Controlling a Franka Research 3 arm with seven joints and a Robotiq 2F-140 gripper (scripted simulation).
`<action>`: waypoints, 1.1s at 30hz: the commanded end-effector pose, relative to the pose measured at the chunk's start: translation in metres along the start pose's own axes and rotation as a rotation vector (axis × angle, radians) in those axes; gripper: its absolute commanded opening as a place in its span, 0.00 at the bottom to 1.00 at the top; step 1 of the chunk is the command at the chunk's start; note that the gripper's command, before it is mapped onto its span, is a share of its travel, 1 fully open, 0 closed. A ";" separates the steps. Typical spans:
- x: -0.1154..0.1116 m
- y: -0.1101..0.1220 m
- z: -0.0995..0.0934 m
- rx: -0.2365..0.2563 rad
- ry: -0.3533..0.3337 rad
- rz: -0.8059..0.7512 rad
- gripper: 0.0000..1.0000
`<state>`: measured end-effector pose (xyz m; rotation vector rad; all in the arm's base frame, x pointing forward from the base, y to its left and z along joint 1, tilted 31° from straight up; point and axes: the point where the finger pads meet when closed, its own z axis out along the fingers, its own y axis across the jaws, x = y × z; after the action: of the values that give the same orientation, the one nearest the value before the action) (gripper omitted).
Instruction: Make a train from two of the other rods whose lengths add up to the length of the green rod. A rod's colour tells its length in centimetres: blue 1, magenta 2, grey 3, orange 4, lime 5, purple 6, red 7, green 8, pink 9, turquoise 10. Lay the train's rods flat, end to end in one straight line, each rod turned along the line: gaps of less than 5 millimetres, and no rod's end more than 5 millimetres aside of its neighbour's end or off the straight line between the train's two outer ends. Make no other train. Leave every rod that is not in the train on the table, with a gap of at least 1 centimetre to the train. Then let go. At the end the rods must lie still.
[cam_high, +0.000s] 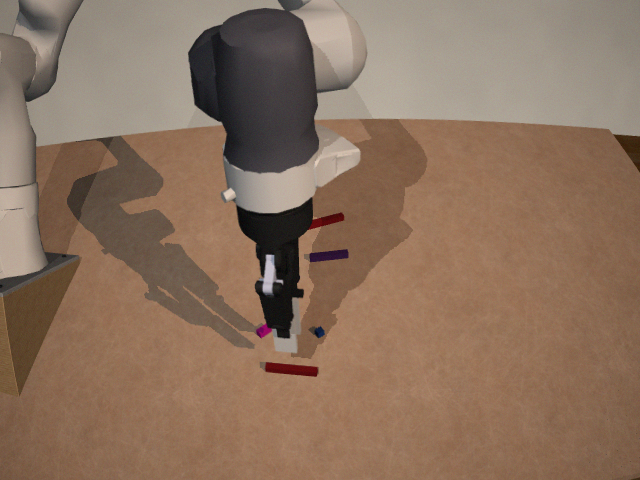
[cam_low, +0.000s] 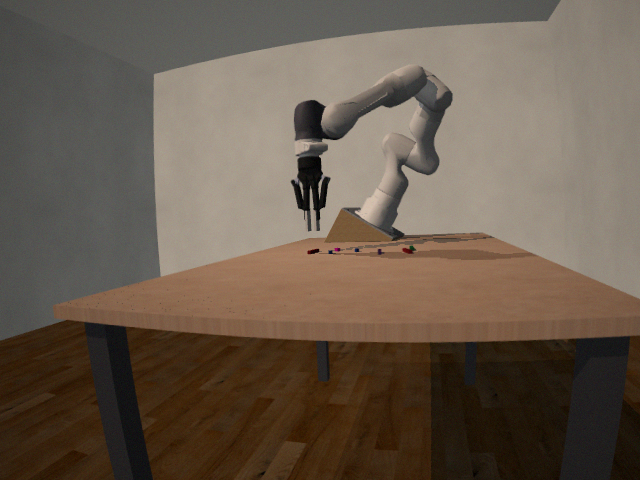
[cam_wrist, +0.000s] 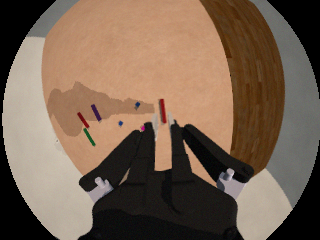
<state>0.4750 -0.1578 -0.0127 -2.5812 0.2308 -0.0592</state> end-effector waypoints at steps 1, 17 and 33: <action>0.000 0.001 0.000 -0.002 0.001 -0.006 0.15; 0.000 0.001 0.007 -0.002 0.001 -0.006 0.15; 0.000 0.001 0.027 -0.002 0.001 -0.006 0.15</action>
<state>0.4760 -0.1463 -0.0316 -2.5800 0.2307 -0.0563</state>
